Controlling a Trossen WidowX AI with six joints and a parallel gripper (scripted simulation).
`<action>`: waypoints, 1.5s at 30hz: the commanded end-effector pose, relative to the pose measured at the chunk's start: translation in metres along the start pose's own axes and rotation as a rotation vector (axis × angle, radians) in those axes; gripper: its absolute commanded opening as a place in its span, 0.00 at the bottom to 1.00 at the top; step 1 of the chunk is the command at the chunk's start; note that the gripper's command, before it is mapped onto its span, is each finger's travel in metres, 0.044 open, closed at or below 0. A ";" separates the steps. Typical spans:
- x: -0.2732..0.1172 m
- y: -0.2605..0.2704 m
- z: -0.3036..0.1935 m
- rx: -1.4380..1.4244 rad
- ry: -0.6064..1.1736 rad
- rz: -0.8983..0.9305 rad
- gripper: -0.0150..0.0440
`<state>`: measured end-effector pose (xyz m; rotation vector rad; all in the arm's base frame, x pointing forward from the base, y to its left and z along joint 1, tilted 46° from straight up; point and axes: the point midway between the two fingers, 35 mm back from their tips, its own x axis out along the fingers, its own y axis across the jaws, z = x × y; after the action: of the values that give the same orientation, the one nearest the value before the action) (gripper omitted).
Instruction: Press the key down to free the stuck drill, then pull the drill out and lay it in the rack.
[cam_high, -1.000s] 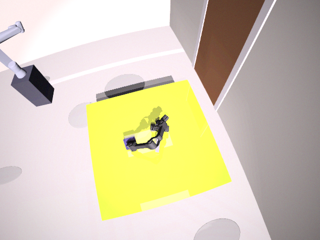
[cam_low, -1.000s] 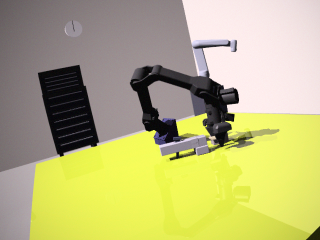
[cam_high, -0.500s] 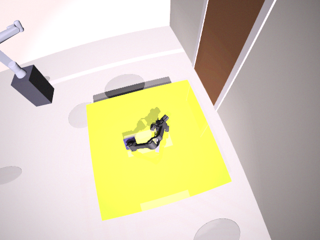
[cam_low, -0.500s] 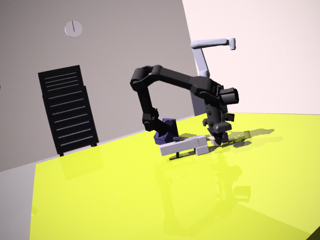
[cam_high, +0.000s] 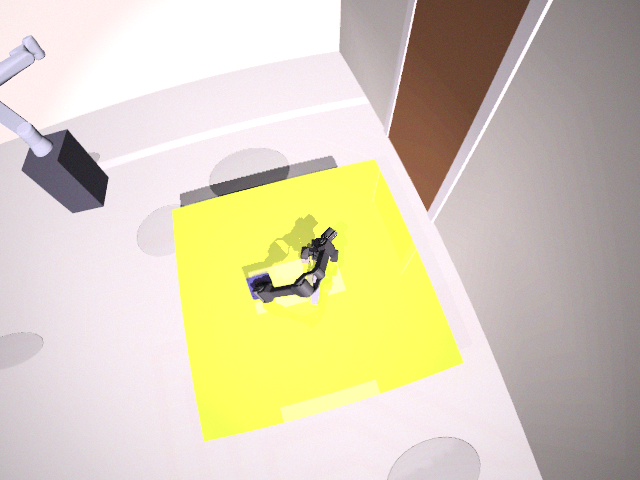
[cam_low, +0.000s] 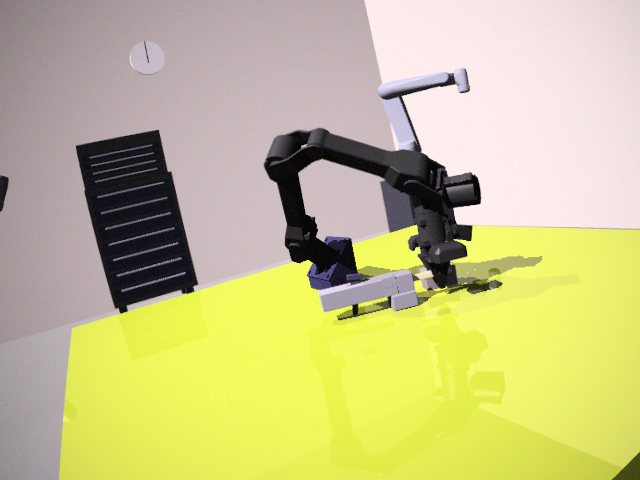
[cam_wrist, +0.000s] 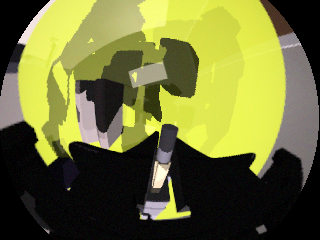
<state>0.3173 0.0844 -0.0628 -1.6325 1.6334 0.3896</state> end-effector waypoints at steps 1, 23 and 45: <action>0.001 0.001 0.006 -0.001 0.003 0.004 0.25; 0.001 0.002 0.036 0.000 0.001 0.004 0.25; -0.004 0.001 0.059 0.001 -0.001 0.004 0.25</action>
<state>0.3339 0.1273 -0.0996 -1.6336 1.6306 0.3900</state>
